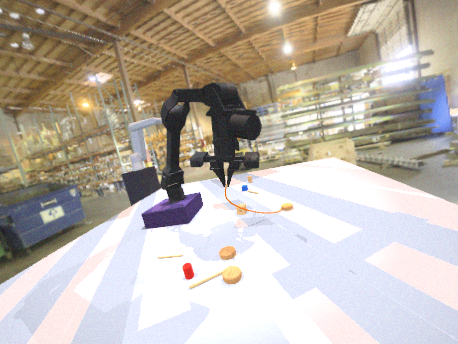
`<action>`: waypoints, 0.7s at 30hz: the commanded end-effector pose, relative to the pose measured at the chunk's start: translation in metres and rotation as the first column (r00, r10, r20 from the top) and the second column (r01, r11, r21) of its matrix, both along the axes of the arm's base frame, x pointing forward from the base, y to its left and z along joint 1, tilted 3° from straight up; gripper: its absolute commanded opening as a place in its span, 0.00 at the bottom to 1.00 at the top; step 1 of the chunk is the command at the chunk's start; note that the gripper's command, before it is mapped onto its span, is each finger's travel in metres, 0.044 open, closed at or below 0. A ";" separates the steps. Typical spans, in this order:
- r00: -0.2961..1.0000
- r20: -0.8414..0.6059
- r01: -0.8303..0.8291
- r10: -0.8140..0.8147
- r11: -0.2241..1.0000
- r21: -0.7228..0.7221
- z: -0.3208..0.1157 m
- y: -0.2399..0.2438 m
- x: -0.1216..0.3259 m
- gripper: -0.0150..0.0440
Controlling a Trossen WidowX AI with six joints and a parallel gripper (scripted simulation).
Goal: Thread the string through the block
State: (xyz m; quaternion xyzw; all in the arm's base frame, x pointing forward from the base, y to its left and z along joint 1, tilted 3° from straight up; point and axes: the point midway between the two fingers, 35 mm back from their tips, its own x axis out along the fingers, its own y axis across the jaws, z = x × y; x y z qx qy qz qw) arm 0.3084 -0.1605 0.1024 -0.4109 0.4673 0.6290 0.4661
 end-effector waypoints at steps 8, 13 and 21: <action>0.926 0.106 -0.370 0.361 0.925 0.081 0.000 0.000 0.001 0.25; 0.851 0.159 -0.519 0.501 0.849 0.100 0.000 0.000 0.001 0.25; 0.783 0.197 -0.615 0.590 0.781 0.108 0.000 -0.001 0.001 0.25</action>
